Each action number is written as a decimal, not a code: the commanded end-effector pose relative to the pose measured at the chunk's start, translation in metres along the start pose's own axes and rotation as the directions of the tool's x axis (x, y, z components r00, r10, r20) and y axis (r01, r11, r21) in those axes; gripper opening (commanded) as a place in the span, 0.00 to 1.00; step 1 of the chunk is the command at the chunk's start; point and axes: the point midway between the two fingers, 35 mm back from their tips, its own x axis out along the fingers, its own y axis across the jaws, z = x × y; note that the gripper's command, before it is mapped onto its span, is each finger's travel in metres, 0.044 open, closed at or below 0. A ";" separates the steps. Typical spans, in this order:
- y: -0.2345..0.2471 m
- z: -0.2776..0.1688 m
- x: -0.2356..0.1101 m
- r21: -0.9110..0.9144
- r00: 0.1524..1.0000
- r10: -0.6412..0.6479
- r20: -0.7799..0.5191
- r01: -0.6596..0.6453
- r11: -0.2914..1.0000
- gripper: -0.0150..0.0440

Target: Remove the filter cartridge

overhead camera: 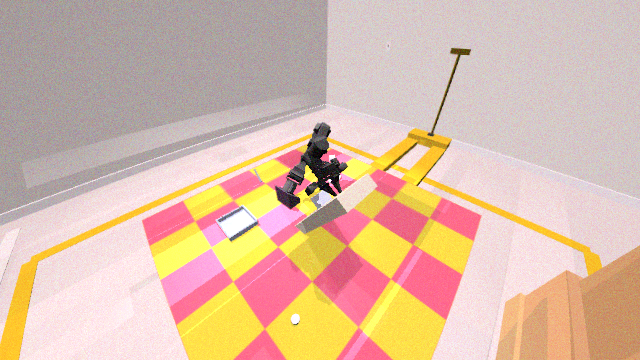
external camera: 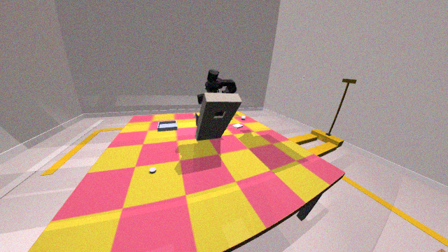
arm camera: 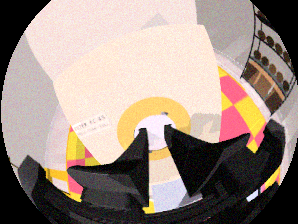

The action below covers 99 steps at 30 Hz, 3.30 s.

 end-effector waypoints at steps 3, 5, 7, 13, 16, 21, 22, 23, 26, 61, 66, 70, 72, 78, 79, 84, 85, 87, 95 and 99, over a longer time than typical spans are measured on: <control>0.000 -0.001 0.006 -0.210 1.000 -0.009 -0.009 0.007 0.978 0.25; 0.000 -0.002 0.006 -0.277 1.000 -0.009 -0.009 0.006 0.961 0.25; 0.000 -0.002 0.006 -0.343 1.000 -0.009 -0.009 0.005 0.939 0.25; 0.000 -0.002 0.007 -0.531 1.000 -0.009 -0.009 0.003 0.847 0.25; 0.000 -0.002 0.007 -0.617 1.000 -0.009 -0.009 0.001 0.787 0.25; 0.000 -0.002 0.006 -0.744 1.000 -0.009 -0.009 -0.001 0.668 0.25; 0.000 -0.002 0.006 -0.767 1.000 -0.009 -0.009 -0.001 0.642 0.25; 0.000 -0.002 0.006 -0.789 1.000 -0.009 -0.009 -0.002 0.615 0.25; 0.000 -0.002 0.006 -0.849 1.000 -0.009 -0.009 -0.003 0.529 0.25; 0.000 -0.001 -0.072 -0.934 1.000 -0.012 -0.012 -0.006 0.358 0.25; -0.002 -0.006 -0.071 -0.934 1.000 -0.012 -0.012 -0.006 0.358 0.25; -0.005 -0.017 -0.070 -0.934 1.000 -0.013 -0.012 -0.006 0.358 0.25; -0.007 -0.023 -0.069 -0.934 1.000 -0.013 -0.012 -0.006 0.358 0.25; -0.011 -0.042 -0.067 -0.934 1.000 -0.013 -0.012 -0.007 0.358 0.25; -0.012 -0.045 -0.067 -0.934 1.000 -0.013 -0.012 -0.007 0.358 0.25; -0.016 -0.062 -0.065 -0.934 1.000 -0.013 -0.012 -0.007 0.359 0.25; -0.017 -0.065 -0.064 -0.933 1.000 -0.013 -0.012 -0.007 0.359 0.25; -0.018 -0.071 -0.063 -0.933 1.000 -0.013 -0.012 -0.007 0.359 0.25; -0.018 -0.070 -0.063 -0.931 1.000 -0.018 -0.019 -0.011 0.365 0.42; -0.018 -0.070 -0.063 -0.931 1.000 -0.018 -0.019 -0.011 0.365 0.42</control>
